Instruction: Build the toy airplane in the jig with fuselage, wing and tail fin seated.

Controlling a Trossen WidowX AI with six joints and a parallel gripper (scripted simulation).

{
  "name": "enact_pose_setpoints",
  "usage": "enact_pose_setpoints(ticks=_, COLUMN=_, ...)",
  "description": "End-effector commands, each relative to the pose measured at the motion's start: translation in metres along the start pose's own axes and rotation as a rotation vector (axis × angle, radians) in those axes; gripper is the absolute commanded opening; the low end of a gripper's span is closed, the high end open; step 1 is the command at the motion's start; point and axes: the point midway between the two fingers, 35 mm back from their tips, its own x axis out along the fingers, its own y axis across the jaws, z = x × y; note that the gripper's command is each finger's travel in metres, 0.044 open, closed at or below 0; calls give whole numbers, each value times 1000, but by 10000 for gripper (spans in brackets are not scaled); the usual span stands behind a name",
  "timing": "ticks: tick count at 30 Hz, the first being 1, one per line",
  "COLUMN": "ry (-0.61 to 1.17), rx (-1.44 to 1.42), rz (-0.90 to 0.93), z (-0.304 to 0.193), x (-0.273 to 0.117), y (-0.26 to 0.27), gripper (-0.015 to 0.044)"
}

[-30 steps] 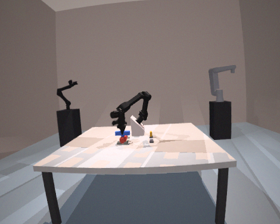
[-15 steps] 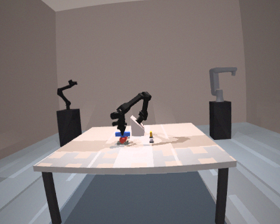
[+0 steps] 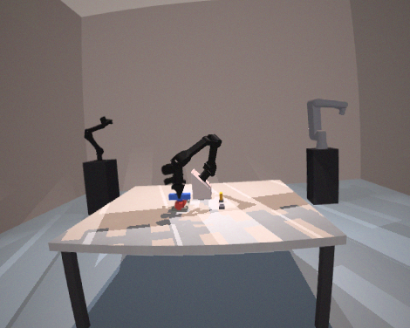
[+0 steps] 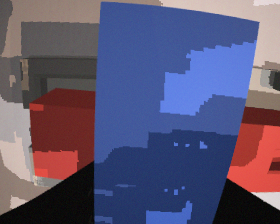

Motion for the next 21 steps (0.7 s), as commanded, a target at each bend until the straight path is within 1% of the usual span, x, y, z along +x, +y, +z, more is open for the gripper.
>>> enact_pose_setpoints(ticks=1, ry=-1, rx=0, rz=1, z=0, x=0, y=0, gripper=253)
enact_pose_setpoints(ticks=8, ry=-1, rx=0, rz=1, z=0, x=0, y=0, gripper=437)
enact_pose_setpoints(ticks=15, ry=-1, rx=0, rz=1, z=0, x=-3, y=1, gripper=440)
enact_pose_setpoints(ticks=16, ry=-2, rx=1, rz=1, z=1, x=-11, y=1, gripper=440)
enact_pose_setpoints(ticks=19, ry=-4, rx=6, rz=2, z=2, x=-61, y=2, gripper=440)
enact_pose_setpoints(ticks=21, ry=-2, rx=8, rz=2, z=1, x=-85, y=0, gripper=440)
